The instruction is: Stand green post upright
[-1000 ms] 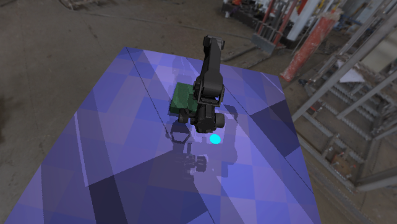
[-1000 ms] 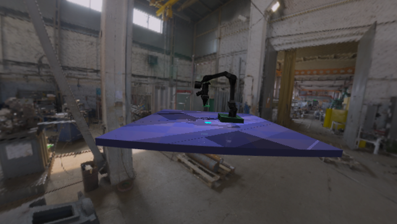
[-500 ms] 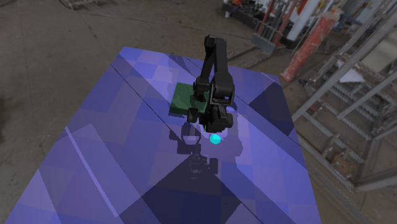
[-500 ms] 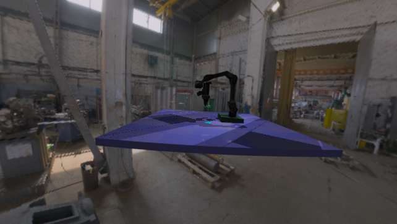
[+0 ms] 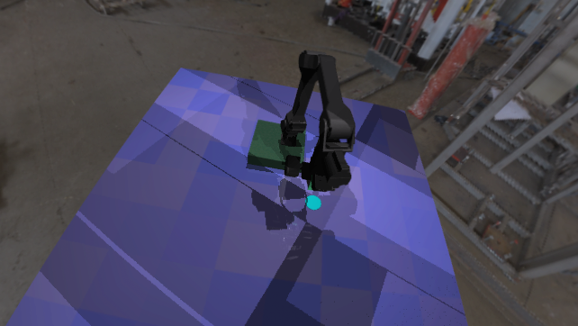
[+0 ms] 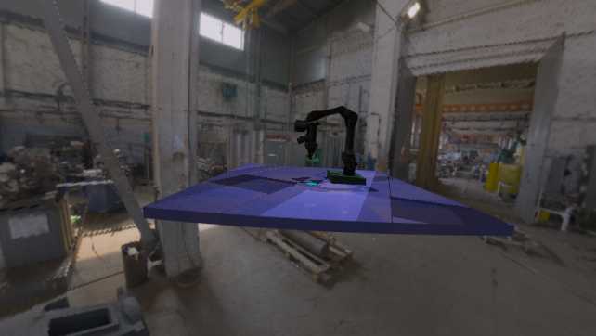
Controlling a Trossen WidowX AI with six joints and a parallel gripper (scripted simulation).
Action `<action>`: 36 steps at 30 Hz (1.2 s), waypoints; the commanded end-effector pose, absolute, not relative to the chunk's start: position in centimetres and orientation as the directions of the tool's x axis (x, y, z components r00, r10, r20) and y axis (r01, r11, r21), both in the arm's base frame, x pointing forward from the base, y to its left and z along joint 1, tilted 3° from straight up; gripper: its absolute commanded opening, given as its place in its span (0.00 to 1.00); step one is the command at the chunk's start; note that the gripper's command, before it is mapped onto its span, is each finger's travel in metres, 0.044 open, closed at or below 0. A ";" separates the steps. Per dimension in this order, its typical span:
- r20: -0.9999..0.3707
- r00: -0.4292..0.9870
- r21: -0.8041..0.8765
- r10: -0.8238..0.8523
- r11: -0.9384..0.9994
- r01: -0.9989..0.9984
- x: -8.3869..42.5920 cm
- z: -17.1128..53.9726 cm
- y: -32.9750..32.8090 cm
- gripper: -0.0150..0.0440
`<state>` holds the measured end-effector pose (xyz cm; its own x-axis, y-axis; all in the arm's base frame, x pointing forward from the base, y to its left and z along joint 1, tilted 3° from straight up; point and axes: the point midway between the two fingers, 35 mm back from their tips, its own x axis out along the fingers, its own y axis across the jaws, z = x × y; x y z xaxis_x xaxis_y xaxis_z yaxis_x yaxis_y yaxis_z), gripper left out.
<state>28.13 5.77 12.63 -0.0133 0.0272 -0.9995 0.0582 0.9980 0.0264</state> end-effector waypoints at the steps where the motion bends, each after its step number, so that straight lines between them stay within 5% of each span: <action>1: -0.999 -0.019 0.030 0.032 0.997 0.068 27.7 12.7 6.8 0.29; 36: -0.996 0.092 0.003 0.000 1.000 0.027 27.2 11.7 10.6 0.29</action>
